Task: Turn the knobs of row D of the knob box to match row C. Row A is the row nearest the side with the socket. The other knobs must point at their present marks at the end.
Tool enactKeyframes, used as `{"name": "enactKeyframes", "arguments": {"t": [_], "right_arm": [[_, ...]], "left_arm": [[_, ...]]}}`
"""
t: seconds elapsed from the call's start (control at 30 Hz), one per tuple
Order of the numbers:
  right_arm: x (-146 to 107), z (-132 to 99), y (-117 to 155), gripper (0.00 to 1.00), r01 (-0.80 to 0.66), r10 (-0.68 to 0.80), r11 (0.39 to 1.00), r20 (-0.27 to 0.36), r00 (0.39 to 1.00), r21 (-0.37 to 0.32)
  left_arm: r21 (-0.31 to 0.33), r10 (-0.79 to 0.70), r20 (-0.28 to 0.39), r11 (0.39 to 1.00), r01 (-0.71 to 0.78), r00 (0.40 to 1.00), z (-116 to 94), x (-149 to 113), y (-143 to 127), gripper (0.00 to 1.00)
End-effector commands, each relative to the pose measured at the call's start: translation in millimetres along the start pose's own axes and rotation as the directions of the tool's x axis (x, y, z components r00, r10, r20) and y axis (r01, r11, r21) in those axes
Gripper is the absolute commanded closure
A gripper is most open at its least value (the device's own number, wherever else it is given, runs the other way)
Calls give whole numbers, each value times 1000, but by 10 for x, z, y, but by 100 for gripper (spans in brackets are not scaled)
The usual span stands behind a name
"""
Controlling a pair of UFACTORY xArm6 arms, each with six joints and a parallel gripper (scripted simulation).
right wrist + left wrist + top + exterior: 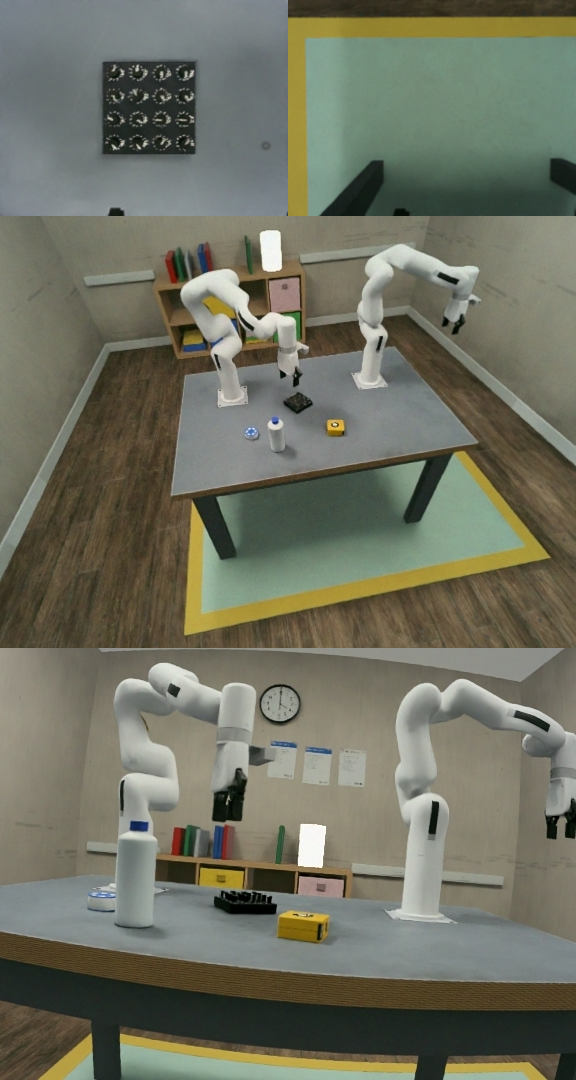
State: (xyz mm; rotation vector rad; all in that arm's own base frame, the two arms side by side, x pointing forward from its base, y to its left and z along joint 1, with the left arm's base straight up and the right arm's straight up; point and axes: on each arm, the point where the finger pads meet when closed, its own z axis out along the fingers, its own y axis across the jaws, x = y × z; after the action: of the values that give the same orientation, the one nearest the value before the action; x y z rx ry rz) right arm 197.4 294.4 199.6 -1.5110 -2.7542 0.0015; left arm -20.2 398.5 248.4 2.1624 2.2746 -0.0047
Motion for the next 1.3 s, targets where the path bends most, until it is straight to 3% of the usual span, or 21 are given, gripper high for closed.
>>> {"name": "enactKeyframes", "arguments": {"t": [0.0, 0.23, 0.33, 0.47, 0.7, 1.27], "right_arm": [[-40, -18, -253, 0, 0, 0, 1000, -2, 1000, -5], [-128, -17, -774, 0, 0, 0, 1000, -2, 1000, -4], [-133, -17, -805, 0, 0, 0, 1000, -2, 1000, -4], [-192, -16, -1153, 0, 0, 0, 1000, -2, 1000, -4], [-255, -15, -1525, 0, 0, 0, 1000, -2, 1000, -4], [-268, -15, -1600, 0, 0, 0, 1000, -2, 1000, -4]], "left_arm": [[0, 0, -4, 1000, 0, 1000, -16, 10, 0, 0], [0, 0, -4, 1000, 0, 1000, -16, 10, 0, 0], [0, 0, -4, 1000, 0, 1000, -16, 10, 0, 0], [0, 0, -4, 1000, 0, 1000, -16, 10, 0, 0], [0, 0, -4, 1000, 0, 1000, -16, 10, 0, 0], [0, 0, -4, 1000, 0, 1000, -16, 10, 0, 0]]}}
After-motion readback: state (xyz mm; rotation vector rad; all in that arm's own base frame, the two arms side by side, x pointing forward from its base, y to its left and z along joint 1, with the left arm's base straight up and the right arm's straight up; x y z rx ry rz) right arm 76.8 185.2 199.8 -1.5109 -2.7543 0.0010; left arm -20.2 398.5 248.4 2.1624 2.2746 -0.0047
